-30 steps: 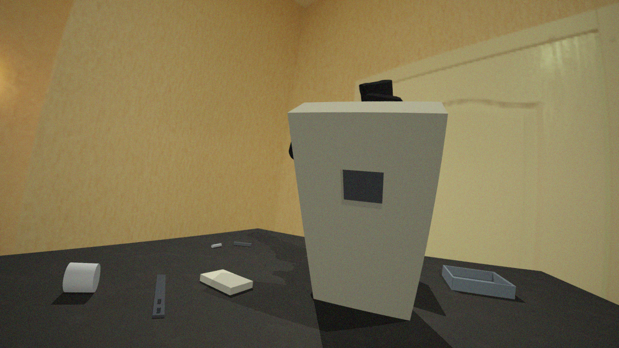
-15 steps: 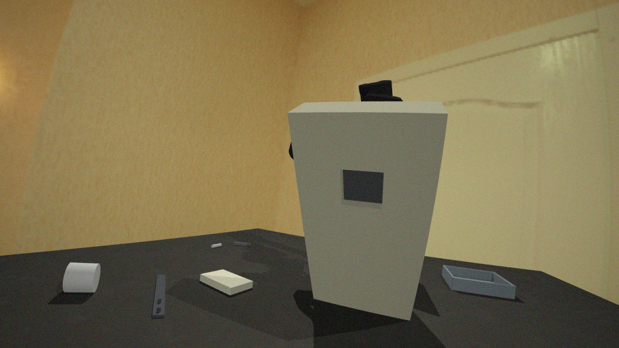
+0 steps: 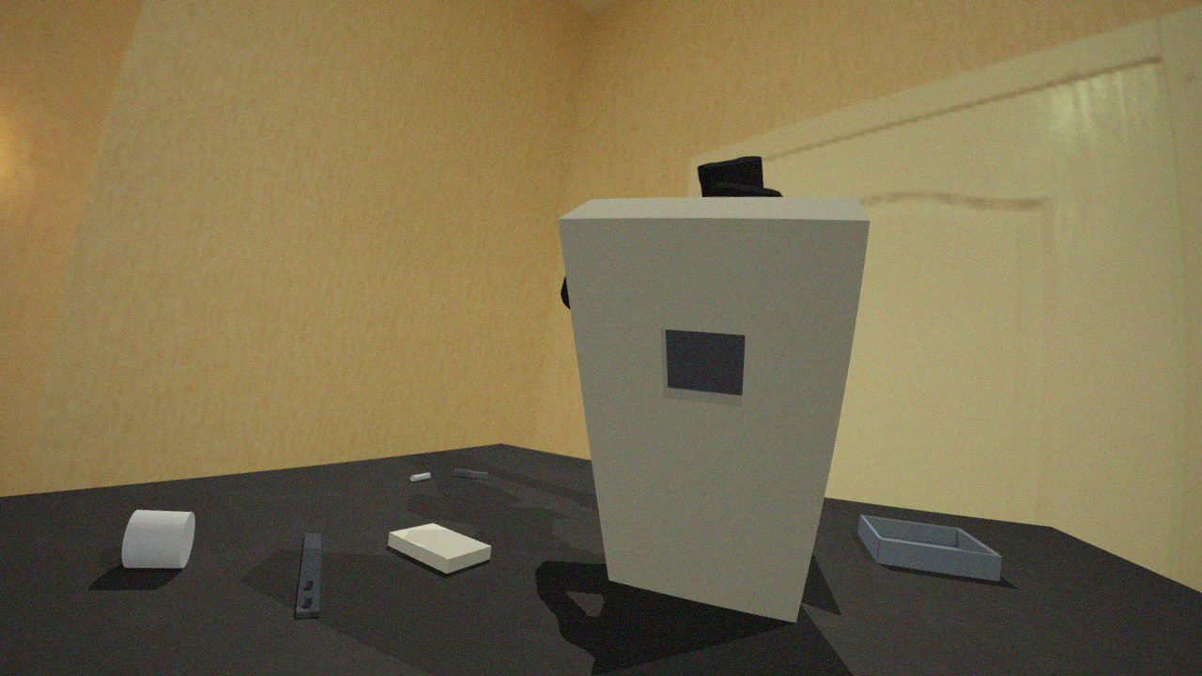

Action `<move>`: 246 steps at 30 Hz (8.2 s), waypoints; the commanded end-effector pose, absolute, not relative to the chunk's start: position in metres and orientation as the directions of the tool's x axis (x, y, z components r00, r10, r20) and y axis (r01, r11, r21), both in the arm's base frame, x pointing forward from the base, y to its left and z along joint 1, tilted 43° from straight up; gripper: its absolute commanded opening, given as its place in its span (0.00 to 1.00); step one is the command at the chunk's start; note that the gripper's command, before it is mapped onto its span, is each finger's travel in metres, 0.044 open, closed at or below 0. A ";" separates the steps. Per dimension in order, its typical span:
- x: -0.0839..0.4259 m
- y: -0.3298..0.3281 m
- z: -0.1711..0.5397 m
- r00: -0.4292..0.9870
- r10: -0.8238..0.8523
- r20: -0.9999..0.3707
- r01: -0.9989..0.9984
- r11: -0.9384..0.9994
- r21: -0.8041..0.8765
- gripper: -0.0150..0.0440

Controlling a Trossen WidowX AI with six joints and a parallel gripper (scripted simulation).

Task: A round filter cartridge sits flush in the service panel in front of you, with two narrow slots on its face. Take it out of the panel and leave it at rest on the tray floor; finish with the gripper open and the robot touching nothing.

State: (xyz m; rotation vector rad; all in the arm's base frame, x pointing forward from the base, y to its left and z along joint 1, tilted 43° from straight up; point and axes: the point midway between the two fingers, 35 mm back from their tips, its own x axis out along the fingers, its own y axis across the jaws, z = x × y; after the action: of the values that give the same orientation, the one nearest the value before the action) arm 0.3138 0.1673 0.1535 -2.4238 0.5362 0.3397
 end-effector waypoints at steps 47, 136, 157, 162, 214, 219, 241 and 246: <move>0.321 0.165 0.151 0.880 -0.290 -0.375 -0.154 0.573 -0.805 0.25; 0.252 0.188 0.179 0.879 -0.290 -0.379 -0.090 0.679 -0.728 0.44; 0.226 0.182 0.165 0.705 -0.440 -0.556 -0.085 0.726 -0.682 0.77; 0.212 0.153 0.139 0.596 -0.523 -0.609 -0.051 0.733 -0.679 0.77; 0.240 0.129 0.111 0.595 -0.521 -0.612 -0.049 0.737 -0.674 0.53; 0.243 0.133 0.114 0.596 -0.521 -0.611 -0.049 0.736 -0.675 0.31; 0.209 0.189 0.174 0.618 -0.487 -0.617 -0.095 0.733 -0.673 0.25; 0.201 0.196 0.181 0.621 -0.484 -0.616 -0.099 0.732 -0.674 0.25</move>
State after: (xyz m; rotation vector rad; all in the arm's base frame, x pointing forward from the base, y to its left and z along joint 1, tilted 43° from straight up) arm 0.2035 0.1923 0.1793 -0.7401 0.8890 -0.2430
